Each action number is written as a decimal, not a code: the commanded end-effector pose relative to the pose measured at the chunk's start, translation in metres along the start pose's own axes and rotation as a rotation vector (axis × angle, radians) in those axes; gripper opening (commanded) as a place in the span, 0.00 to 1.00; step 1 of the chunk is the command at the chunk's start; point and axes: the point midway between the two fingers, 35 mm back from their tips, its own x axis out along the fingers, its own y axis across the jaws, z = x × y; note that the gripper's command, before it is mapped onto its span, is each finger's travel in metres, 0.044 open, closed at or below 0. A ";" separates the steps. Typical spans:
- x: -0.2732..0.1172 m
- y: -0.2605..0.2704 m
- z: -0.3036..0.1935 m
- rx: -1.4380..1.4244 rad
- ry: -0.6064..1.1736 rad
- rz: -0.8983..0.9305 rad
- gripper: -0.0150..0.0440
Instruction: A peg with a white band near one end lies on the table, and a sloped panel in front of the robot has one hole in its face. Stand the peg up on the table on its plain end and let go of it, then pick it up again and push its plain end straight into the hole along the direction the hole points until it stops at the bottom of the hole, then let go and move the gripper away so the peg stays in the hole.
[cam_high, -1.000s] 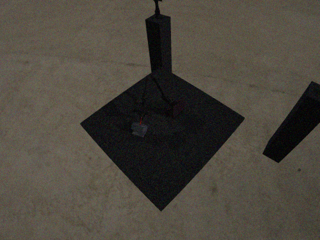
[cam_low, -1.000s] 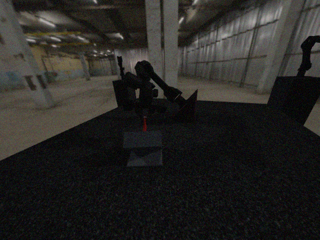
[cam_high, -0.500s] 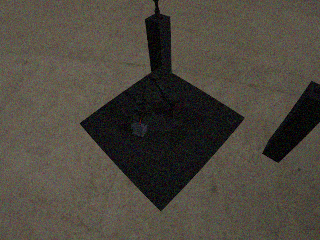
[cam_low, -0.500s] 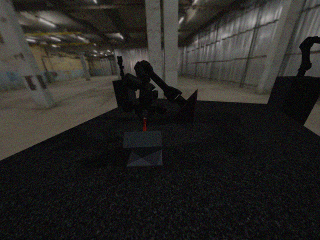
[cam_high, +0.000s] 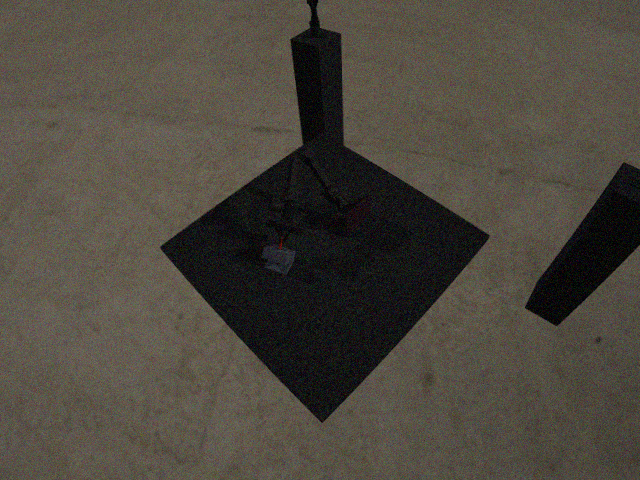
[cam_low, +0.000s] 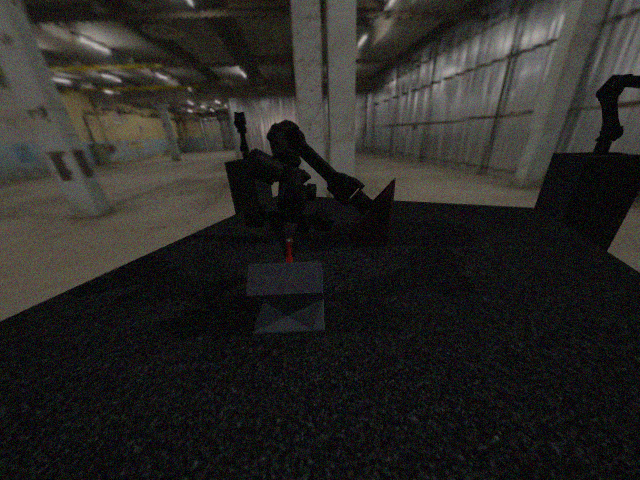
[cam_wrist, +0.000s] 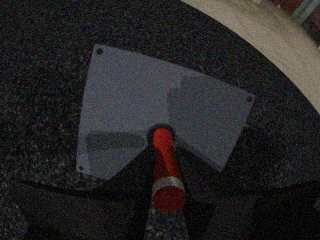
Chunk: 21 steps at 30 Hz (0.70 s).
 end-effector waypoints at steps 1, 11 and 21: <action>0.005 0.002 0.001 -0.006 0.000 0.006 0.25; 0.010 0.002 0.001 -0.006 0.000 0.006 0.25; 0.013 0.003 0.000 -0.006 0.000 0.006 0.25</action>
